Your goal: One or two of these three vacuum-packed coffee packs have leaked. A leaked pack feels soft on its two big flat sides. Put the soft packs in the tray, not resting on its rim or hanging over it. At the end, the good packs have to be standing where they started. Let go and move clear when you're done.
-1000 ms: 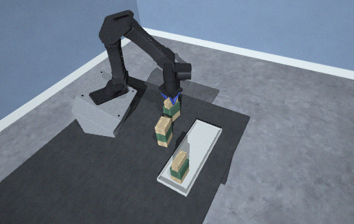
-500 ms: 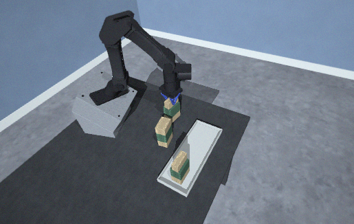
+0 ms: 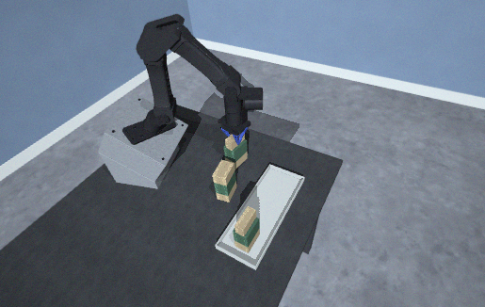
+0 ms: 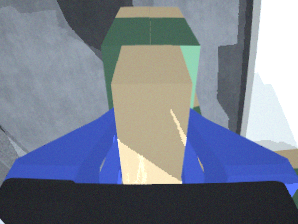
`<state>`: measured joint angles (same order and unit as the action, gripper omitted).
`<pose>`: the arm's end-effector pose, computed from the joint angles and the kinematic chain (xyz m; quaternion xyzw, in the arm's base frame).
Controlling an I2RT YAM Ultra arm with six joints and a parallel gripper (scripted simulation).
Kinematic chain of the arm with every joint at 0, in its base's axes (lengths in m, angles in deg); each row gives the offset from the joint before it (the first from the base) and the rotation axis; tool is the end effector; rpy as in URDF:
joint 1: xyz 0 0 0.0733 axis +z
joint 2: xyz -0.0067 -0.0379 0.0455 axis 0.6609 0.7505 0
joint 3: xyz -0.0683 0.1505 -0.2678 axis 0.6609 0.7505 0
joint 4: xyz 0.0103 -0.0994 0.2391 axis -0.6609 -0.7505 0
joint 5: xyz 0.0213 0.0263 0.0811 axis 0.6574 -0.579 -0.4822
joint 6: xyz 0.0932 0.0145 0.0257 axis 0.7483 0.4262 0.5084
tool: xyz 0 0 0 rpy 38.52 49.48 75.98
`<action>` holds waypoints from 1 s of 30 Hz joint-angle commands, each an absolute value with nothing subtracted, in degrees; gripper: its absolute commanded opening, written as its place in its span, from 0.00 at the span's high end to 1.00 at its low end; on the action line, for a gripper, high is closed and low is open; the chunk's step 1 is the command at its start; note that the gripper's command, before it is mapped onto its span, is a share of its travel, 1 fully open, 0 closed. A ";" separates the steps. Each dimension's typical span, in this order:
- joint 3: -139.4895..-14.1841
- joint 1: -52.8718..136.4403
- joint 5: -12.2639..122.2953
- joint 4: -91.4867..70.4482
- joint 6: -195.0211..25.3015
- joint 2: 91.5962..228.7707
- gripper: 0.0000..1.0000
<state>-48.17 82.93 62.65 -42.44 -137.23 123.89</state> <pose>0.1706 0.1358 0.2481 -0.6905 0.6620 -0.0965 0.2750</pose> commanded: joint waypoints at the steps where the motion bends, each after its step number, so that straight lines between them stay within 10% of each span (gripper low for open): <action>1: -51.81 81.87 61.82 -43.42 -138.30 125.04 0.74; 30: -85.10 70.21 55.19 -52.71 -147.84 147.72 0.74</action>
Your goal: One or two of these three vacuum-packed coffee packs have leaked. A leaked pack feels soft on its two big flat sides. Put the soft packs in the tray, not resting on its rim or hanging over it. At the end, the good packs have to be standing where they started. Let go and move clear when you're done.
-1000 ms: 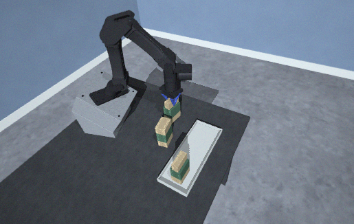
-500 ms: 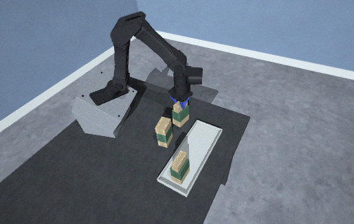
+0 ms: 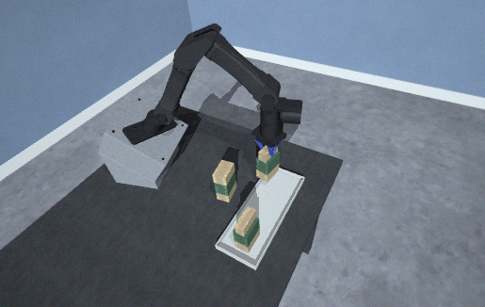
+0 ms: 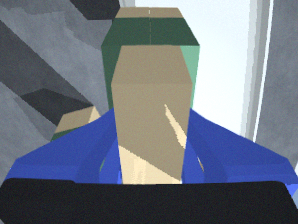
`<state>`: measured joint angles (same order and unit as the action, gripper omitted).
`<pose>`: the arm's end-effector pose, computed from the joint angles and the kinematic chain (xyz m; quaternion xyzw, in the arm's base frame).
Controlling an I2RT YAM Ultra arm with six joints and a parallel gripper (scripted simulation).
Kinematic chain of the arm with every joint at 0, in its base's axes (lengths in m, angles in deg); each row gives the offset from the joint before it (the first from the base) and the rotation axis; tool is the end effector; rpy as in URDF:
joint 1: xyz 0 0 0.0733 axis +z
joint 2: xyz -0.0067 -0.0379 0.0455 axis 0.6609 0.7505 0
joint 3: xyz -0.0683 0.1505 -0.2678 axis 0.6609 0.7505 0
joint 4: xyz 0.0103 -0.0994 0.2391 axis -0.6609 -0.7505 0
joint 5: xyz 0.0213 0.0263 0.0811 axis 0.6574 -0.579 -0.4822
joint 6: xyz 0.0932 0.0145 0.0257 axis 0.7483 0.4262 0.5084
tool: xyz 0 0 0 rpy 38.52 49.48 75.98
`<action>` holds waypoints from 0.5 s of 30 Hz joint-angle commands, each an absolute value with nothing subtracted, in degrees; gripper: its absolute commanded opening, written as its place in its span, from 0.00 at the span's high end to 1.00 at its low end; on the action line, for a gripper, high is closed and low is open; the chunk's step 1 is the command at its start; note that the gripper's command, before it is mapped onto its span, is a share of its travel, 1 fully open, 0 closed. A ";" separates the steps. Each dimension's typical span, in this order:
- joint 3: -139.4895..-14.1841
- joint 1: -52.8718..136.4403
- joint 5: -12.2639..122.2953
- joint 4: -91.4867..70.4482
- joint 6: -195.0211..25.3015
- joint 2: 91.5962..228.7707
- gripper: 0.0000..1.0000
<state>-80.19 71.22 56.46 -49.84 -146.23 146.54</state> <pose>0.2940 0.1664 0.3234 -0.6831 0.6654 -0.0994 0.2841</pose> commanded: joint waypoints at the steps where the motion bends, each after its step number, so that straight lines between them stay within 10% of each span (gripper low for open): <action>1: -86.63 69.93 55.03 -53.29 -148.06 148.65 0.74; 15: -99.97 67.99 53.85 -58.93 -149.66 156.58 0.74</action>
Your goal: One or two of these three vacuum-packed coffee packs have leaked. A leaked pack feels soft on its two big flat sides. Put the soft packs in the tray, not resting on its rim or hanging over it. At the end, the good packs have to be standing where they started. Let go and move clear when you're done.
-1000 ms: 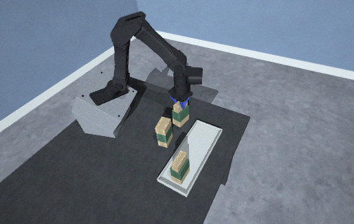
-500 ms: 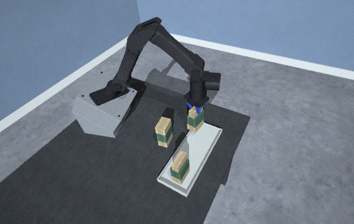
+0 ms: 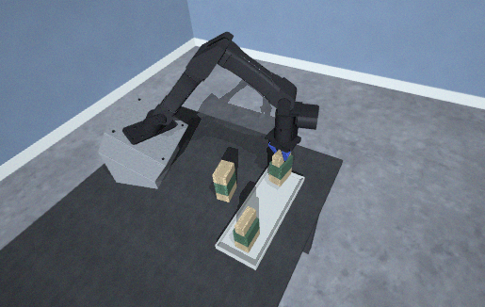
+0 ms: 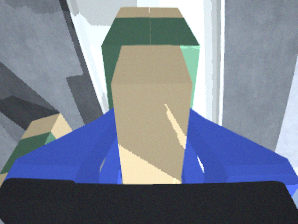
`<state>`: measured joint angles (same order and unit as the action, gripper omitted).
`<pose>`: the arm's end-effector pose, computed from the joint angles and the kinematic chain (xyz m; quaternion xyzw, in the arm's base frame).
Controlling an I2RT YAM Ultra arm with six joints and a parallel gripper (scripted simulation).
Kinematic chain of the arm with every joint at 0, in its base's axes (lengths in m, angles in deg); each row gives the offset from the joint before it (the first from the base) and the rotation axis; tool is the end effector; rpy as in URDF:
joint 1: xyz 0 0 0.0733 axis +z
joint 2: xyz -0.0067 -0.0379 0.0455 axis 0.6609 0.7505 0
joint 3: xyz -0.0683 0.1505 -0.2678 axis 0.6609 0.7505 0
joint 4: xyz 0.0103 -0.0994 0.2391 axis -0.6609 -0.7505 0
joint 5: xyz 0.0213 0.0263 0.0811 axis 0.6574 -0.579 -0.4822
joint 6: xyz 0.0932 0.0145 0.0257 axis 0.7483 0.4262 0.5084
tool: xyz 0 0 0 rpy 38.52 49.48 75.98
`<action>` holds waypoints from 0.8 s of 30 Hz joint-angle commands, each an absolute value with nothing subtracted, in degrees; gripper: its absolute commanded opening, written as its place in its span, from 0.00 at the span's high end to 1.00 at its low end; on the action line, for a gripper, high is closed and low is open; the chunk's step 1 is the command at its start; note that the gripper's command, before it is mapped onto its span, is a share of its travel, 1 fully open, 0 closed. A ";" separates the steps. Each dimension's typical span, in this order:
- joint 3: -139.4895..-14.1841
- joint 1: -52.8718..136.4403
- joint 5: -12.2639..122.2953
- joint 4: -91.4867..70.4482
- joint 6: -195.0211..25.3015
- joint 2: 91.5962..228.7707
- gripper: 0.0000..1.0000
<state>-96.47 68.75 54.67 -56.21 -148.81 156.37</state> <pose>0.3423 0.1781 0.3504 -0.6870 0.6613 -0.0979 0.2849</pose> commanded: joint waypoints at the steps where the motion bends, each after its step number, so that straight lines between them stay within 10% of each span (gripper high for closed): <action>1: -100.51 67.93 53.81 -59.18 -149.72 156.89 0.74; 24: -102.38 68.09 53.68 -60.13 -149.88 156.87 0.74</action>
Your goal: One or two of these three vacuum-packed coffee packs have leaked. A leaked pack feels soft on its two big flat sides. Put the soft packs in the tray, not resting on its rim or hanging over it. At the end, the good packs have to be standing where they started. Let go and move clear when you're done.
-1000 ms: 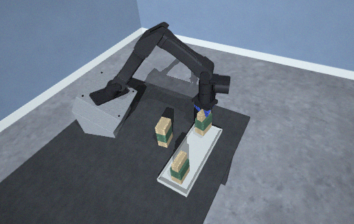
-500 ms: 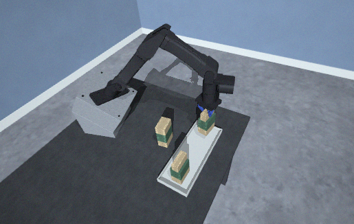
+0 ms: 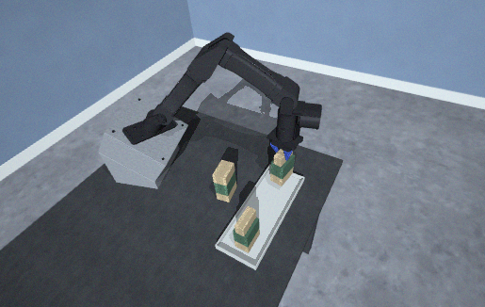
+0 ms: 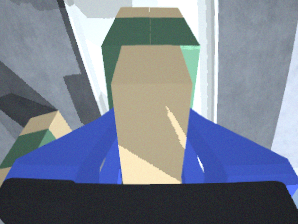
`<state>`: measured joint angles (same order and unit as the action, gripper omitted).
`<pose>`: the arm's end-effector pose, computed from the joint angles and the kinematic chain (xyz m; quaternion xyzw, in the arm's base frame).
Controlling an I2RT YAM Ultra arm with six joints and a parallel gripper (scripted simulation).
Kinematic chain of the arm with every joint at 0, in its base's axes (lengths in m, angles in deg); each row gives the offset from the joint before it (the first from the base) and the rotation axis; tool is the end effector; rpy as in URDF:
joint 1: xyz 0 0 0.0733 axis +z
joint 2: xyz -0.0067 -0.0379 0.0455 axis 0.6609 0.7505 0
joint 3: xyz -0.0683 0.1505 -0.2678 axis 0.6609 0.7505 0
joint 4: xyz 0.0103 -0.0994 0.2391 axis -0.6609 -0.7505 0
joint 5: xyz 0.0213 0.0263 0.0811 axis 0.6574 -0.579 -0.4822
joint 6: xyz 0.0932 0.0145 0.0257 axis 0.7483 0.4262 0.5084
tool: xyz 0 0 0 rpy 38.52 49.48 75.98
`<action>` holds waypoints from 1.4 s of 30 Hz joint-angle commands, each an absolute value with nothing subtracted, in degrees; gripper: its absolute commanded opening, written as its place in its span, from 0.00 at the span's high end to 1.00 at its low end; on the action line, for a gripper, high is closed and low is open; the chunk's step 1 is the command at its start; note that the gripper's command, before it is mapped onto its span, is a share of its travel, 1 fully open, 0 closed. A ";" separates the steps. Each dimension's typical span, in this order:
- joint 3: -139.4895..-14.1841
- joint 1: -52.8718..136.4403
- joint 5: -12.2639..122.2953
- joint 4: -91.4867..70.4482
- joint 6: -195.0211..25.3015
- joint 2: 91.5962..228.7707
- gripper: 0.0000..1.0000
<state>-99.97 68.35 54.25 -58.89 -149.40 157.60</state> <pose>0.3461 0.1778 0.3586 -0.6896 0.6601 -0.0959 0.2819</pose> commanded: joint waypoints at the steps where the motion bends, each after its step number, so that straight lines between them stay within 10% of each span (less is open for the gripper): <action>1: -102.38 68.09 53.68 -60.13 -149.88 156.87 0.74; 42: -101.80 68.13 53.70 -57.77 -149.88 156.22 0.74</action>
